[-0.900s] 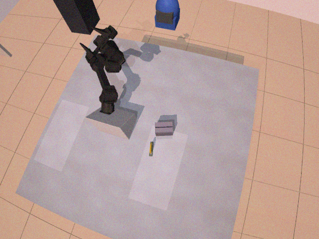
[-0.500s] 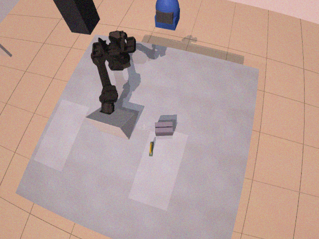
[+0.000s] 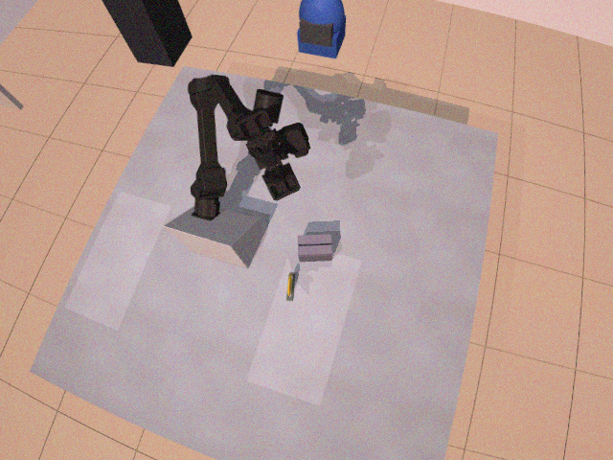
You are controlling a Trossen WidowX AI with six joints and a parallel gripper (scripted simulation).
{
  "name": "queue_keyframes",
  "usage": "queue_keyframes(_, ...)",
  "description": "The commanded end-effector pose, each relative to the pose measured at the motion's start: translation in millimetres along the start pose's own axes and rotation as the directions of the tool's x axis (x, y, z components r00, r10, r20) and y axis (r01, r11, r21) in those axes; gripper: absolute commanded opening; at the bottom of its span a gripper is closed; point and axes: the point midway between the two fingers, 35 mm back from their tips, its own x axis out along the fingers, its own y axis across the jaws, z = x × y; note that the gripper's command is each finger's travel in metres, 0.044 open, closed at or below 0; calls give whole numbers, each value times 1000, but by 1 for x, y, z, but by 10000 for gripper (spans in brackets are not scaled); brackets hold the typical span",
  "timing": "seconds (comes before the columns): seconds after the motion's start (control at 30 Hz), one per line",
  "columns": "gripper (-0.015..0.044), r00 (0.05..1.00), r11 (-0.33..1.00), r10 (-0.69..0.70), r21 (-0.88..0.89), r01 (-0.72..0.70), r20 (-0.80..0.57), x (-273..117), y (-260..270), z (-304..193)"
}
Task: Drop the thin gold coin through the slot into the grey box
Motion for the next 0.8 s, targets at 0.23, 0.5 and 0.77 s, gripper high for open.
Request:
queue_keyframes(0.23,161,690,466,707,-633,-619,-154,25,181,-35)
queue_keyframes(0.5,161,160,-99,956,-786,-610,-245,-25,280,-76)
queue_keyframes(0.77,161,-434,-329,889,-864,-380,-148,-97,336,-94)
